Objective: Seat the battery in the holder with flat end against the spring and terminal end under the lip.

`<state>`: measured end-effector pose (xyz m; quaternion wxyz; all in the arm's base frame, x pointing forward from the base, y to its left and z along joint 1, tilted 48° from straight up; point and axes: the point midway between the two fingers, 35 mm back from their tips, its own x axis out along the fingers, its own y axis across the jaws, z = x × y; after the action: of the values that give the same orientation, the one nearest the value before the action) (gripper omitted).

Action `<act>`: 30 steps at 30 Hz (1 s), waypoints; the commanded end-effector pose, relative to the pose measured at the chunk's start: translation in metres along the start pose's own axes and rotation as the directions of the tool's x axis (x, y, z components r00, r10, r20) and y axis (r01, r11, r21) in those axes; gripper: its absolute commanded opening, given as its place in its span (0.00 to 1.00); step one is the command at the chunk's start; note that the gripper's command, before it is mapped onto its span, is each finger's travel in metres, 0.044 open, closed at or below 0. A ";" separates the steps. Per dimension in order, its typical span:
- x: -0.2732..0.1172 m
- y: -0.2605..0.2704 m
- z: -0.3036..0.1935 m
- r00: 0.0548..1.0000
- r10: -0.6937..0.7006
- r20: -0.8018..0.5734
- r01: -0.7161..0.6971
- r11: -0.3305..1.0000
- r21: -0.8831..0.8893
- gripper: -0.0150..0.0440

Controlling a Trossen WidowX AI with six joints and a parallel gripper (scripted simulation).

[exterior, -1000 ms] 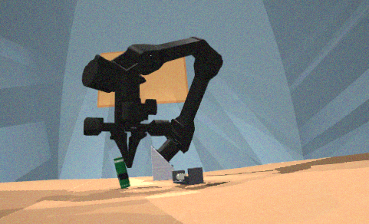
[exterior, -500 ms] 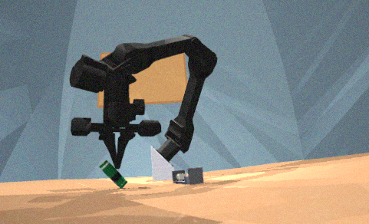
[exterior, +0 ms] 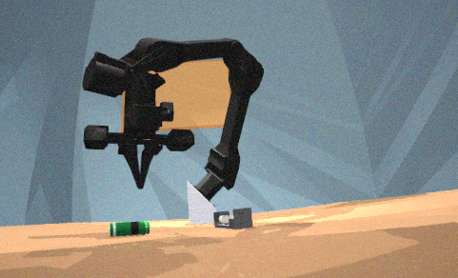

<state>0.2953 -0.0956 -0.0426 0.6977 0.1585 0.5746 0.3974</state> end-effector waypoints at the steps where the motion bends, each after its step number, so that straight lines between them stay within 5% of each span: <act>1: -0.033 -0.001 0.000 1.000 -0.010 0.000 0.010 1.000 -0.008 0.25; 15: -0.043 -0.001 -0.001 1.000 -0.011 0.007 0.011 1.000 -0.002 0.25; 19: -0.033 -0.004 -0.001 1.000 -0.013 0.005 0.012 0.976 0.219 0.43; 24: -0.014 -0.011 0.000 1.000 -0.016 0.003 0.011 0.780 0.625 0.64; 30: 0.009 -0.017 0.000 1.000 -0.012 0.002 0.002 0.337 0.941 0.64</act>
<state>0.3013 -0.1183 -0.0381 0.6149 0.3765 0.6712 0.1721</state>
